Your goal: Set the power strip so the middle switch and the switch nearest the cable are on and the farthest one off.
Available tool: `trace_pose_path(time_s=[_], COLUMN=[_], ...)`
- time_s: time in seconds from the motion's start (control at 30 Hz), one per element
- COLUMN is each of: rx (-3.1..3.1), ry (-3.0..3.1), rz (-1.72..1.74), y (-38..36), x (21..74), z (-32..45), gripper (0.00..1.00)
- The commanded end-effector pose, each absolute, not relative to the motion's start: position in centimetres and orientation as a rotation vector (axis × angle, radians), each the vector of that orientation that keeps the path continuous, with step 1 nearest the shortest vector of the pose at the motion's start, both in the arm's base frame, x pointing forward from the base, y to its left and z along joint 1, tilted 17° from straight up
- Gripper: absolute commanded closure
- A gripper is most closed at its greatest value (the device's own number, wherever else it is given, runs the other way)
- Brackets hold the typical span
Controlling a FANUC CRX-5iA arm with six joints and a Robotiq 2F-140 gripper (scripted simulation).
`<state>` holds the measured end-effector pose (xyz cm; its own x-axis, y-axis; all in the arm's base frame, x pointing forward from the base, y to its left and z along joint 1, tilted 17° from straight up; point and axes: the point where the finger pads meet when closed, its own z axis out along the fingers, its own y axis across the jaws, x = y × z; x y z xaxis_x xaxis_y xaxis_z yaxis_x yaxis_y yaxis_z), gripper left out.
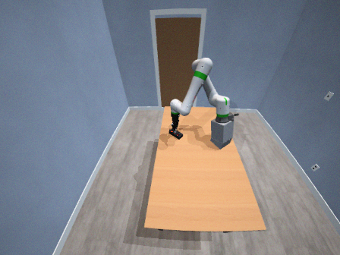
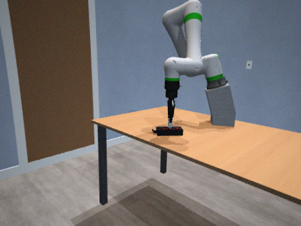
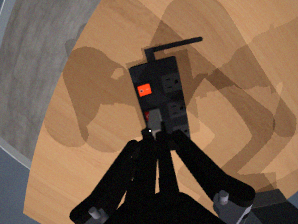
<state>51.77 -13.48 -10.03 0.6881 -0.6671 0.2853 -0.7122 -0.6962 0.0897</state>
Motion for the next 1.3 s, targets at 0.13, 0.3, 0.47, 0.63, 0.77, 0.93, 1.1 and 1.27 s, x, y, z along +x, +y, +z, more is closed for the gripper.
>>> trace_pose_path(time_s=[0.13,0.3,0.47,0.63,0.77,0.93,1.1,1.27], rx=[2.705,2.705,2.705,2.705,2.705,2.705,2.705,2.705], ry=[-1.118,-1.118,-1.118,-1.118,-1.118,-1.118,-1.118,-1.118], rz=[0.344,0.344,0.344,0.344,0.344,0.344,0.344,0.344], y=[-13.5,-13.55,-13.59,-13.65,-13.69,-13.71,-13.72,-13.72], x=[51.8,51.82,51.84,51.88,51.9,51.91,51.91,51.92], z=[-10.11,-10.28,-10.42,-10.65,-10.8,-10.87,-10.92,-10.92], gripper=[1.0,1.0,1.0,1.0,1.0,1.0,1.0,1.0])
